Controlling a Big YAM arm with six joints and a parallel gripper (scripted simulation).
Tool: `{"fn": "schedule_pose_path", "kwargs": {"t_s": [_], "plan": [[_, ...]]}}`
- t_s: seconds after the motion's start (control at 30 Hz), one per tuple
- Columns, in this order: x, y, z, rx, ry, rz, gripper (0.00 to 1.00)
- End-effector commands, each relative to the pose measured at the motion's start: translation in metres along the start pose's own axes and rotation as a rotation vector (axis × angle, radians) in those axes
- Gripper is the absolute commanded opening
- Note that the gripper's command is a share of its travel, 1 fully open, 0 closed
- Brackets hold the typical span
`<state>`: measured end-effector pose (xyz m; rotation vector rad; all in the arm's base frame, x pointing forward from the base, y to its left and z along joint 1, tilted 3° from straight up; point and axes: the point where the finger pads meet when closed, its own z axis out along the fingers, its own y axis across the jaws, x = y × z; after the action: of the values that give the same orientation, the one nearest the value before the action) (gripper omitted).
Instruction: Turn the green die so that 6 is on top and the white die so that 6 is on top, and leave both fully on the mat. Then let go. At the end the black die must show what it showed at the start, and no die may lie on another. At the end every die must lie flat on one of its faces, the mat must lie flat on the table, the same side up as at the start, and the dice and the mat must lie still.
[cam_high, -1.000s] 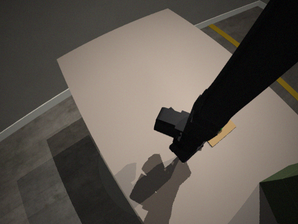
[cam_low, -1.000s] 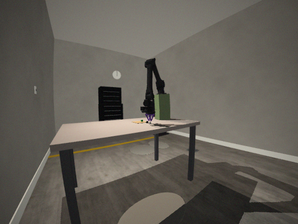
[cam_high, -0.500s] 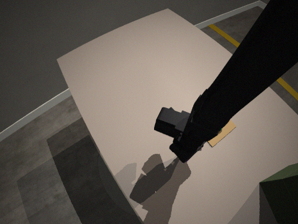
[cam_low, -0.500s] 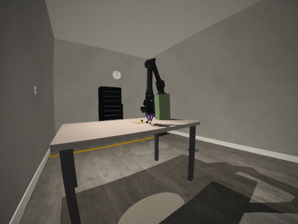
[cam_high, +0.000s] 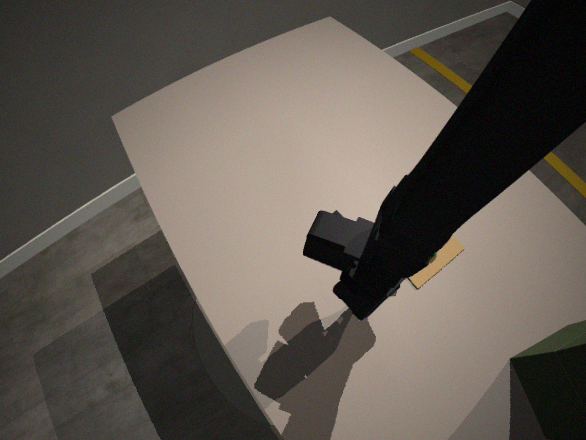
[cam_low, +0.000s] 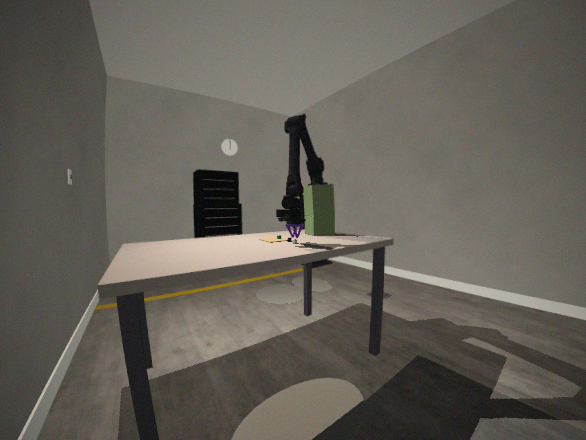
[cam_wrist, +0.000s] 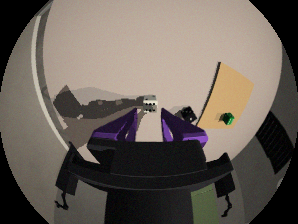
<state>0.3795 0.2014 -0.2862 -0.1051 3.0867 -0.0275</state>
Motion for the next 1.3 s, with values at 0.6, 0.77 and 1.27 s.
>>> {"fn": "schedule_pose_path", "kwargs": {"t_s": [0.6,0.77,1.27], "plan": [[0.0008,-0.0075,0.0052,-0.002,0.003,0.006,0.33],[-0.0027,-0.0063,0.0049,-0.005,-0.005,0.007,0.33],[-0.0008,-0.0072,0.0050,-0.003,0.000,0.007,0.33]]}}
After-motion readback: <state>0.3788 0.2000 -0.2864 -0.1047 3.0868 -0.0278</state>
